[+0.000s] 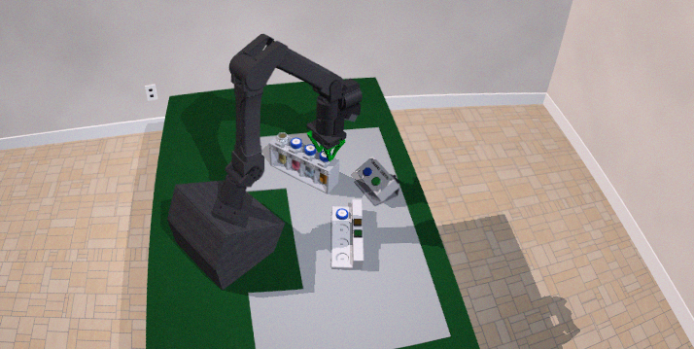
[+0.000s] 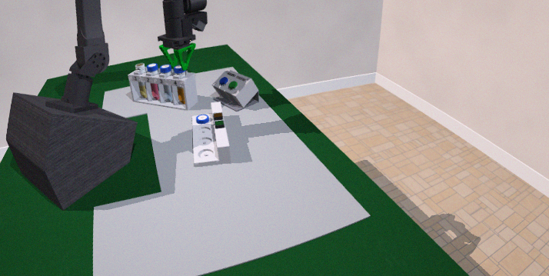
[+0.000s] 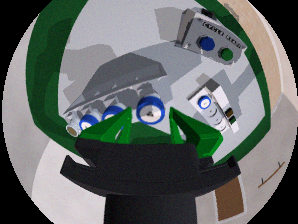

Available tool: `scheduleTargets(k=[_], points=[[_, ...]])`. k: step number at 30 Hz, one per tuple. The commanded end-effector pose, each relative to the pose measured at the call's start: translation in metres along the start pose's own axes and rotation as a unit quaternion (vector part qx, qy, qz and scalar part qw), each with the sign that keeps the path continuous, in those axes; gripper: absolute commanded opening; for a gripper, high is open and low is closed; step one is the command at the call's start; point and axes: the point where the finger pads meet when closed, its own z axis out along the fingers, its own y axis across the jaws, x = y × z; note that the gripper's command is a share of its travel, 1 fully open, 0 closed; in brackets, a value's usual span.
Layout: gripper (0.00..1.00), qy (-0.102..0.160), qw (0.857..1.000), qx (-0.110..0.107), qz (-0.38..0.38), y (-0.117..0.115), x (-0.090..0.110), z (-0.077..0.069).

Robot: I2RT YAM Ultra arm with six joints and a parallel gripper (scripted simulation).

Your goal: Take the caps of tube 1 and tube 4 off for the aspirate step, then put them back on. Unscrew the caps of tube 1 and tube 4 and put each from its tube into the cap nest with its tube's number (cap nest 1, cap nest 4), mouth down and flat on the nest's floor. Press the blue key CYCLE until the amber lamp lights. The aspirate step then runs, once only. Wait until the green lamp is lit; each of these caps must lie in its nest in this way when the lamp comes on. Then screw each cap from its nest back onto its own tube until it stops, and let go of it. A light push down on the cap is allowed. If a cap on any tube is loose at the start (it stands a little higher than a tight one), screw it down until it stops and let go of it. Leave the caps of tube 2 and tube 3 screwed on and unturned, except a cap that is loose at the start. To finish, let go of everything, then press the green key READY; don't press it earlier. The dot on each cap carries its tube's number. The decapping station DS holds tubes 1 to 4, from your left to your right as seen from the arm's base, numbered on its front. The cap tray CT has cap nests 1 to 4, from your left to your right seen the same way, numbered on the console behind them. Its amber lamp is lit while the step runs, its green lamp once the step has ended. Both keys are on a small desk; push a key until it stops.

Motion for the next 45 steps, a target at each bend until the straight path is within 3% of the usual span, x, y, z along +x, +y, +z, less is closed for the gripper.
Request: scheduleTargets(k=[1, 15, 27, 33, 37, 41, 42, 45], points=[[0.00, -0.004, 1.000, 0.000, 0.016, 0.000, -0.001, -0.002], [0.00, -0.004, 1.000, 0.000, 0.016, 0.000, -0.001, -0.002], [0.00, -0.004, 1.000, 0.000, 0.015, 0.000, -0.001, -0.038], [0.00, -0.004, 1.000, 0.000, 0.015, 0.000, -0.001, -0.038], [0.00, -0.004, 0.984, 0.000, 0.181, -0.029, 0.016, -0.038], [0.00, -0.003, 0.943, 0.001, 0.334, -0.057, 0.033, -0.038], [0.00, -0.003, 0.937, 0.000, 0.350, -0.065, 0.037, -0.038], [0.00, -0.003, 0.937, 0.001, 0.350, -0.086, 0.050, -0.038]])
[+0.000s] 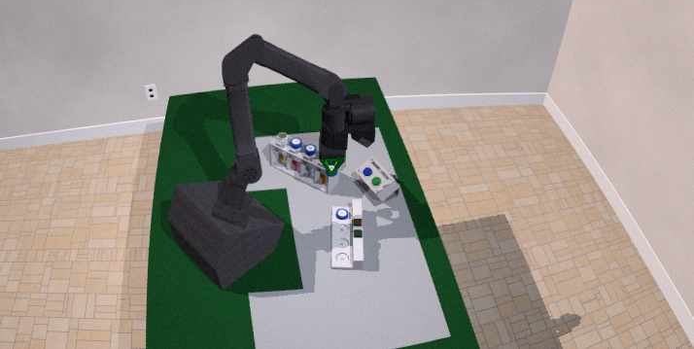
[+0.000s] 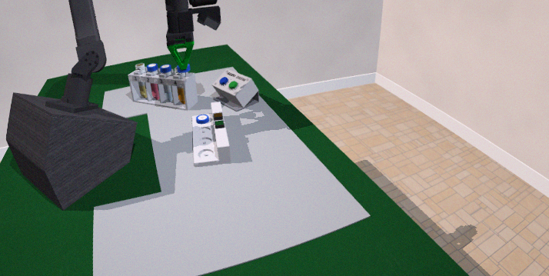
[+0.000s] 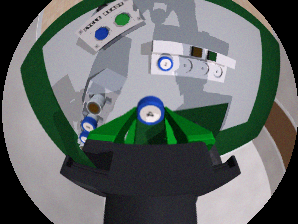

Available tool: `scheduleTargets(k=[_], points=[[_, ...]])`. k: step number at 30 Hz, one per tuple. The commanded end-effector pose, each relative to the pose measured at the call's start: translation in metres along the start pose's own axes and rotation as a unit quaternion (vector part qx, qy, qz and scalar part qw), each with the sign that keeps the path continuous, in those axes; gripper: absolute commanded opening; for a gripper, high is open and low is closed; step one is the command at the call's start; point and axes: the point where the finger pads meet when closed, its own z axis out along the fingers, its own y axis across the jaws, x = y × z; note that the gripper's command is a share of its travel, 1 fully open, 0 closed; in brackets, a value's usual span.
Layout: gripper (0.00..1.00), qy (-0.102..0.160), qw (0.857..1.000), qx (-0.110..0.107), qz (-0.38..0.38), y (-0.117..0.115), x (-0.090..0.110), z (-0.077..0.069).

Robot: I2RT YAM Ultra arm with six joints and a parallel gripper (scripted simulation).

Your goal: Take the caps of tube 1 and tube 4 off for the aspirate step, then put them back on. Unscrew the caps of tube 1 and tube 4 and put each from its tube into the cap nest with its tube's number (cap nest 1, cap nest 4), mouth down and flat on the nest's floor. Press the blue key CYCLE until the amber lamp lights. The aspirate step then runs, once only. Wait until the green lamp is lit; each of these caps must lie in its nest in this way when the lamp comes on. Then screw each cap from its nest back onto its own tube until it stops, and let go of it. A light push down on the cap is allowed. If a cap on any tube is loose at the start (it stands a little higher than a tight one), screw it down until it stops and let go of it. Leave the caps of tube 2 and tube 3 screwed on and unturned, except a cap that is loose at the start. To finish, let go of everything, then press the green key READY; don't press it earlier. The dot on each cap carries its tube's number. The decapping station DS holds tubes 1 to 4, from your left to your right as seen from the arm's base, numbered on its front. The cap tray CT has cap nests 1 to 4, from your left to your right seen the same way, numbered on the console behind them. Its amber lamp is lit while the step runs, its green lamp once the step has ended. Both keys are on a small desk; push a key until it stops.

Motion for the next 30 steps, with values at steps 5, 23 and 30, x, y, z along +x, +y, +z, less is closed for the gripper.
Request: scheduleTargets(k=[5, 23, 30], points=[[0.00, 0.001, 1.000, -0.022, 0.016, -0.029, -0.005, -0.002], [0.00, 0.002, 1.000, -0.020, 0.016, -0.162, -0.024, 0.004], [0.00, 0.002, 1.000, -0.019, 0.016, -0.197, -0.030, 0.005]])
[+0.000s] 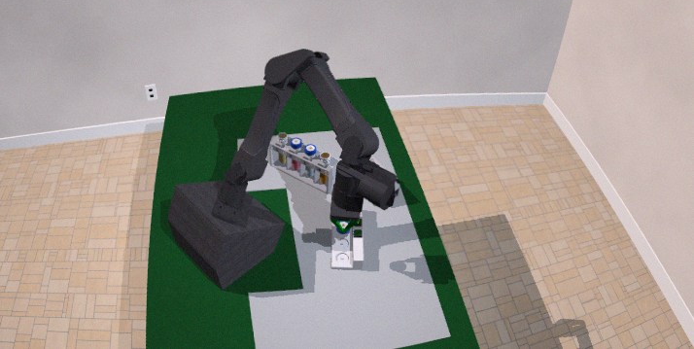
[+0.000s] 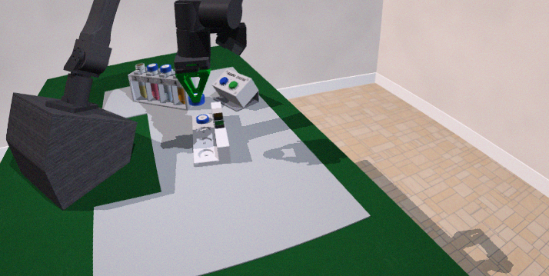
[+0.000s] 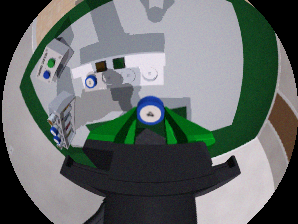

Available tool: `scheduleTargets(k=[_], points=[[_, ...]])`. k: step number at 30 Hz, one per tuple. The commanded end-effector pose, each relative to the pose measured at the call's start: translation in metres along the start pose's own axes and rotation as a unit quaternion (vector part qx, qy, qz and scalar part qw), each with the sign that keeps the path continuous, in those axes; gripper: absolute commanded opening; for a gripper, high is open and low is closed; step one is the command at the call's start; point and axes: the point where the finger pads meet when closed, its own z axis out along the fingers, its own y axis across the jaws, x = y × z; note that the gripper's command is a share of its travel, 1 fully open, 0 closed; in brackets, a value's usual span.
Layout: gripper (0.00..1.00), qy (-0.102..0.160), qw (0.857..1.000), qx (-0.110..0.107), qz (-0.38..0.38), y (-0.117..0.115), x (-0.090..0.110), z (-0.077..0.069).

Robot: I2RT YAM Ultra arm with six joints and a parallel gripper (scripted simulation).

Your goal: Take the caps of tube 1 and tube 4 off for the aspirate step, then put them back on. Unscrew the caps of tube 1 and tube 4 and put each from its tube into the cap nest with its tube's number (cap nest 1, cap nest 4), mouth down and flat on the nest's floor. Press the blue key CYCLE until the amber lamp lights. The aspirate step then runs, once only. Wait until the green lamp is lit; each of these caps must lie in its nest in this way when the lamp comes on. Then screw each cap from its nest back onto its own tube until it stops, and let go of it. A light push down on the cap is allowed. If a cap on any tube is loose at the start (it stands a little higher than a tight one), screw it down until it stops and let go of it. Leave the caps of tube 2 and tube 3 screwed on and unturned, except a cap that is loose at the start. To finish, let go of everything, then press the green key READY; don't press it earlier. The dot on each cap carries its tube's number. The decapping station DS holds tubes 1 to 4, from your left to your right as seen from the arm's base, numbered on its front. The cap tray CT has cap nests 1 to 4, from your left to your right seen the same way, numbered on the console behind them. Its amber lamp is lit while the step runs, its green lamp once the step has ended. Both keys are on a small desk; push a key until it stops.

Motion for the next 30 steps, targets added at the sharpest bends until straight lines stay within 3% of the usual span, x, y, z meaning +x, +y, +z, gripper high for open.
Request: scheduleTargets(k=[1, 8, 22, 24, 30], points=[[0.00, -0.011, 1.000, 0.002, -0.028, 0.001, -0.004, -0.006], [0.00, -0.011, 1.000, 0.002, -0.028, 0.001, -0.004, -0.006], [0.00, -0.011, 1.000, 0.001, -0.028, 0.001, -0.006, 0.064], [0.00, -0.011, 1.000, 0.001, -0.028, 0.001, -0.006, 0.064], [0.00, -0.011, 1.000, 0.001, -0.028, 0.000, -0.008, 0.094]])
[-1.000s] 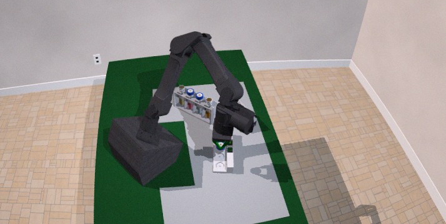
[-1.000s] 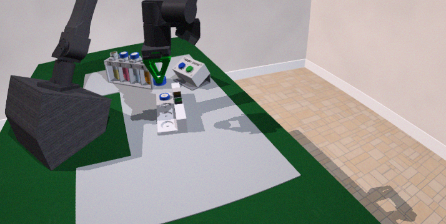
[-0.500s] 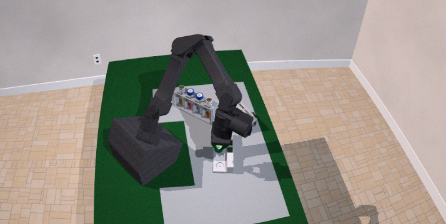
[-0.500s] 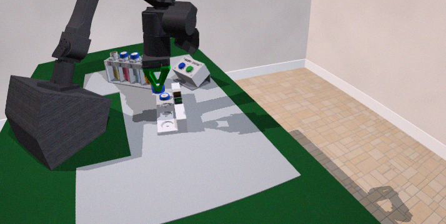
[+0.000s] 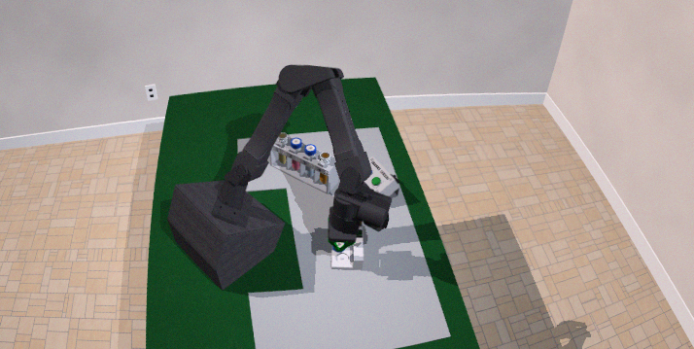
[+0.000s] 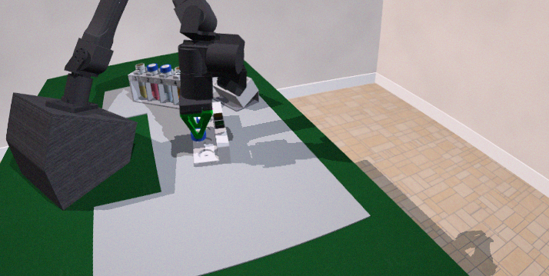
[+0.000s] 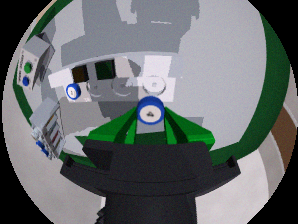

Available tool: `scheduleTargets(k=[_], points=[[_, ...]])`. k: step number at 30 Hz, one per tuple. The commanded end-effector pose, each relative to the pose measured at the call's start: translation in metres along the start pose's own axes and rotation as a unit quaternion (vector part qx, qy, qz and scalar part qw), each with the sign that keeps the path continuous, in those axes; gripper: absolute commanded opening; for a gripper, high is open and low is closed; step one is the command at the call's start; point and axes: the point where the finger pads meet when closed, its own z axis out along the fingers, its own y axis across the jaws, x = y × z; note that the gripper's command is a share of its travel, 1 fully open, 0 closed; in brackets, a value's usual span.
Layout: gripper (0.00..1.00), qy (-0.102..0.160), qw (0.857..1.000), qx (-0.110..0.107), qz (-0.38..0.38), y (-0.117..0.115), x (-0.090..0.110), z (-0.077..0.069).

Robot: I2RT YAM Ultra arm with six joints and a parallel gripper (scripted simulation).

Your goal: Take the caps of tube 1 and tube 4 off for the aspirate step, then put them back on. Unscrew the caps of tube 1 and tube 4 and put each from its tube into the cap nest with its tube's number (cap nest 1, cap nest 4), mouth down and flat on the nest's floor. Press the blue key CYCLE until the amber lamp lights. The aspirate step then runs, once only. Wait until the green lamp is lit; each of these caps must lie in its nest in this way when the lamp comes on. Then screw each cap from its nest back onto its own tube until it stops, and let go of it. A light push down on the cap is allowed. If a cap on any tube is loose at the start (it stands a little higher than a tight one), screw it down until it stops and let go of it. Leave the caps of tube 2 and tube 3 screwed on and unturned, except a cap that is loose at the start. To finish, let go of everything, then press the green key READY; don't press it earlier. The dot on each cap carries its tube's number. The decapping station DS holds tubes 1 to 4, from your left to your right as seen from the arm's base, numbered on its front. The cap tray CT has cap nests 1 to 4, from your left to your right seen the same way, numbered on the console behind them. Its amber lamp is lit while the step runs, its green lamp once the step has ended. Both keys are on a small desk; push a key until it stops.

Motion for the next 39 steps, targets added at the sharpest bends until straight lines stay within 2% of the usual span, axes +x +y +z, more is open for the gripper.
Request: scheduleTargets(k=[1, 6, 29, 39], points=[[0.00, -0.025, 1.000, 0.011, -0.001, -0.007, -0.013, 0.010], [0.00, -0.025, 1.000, 0.011, -0.001, -0.007, -0.014, 0.033], [0.00, -0.025, 1.000, 0.011, -0.001, -0.007, -0.014, 0.033], [0.00, -0.025, 1.000, 0.011, -0.001, -0.007, -0.015, 0.038]])
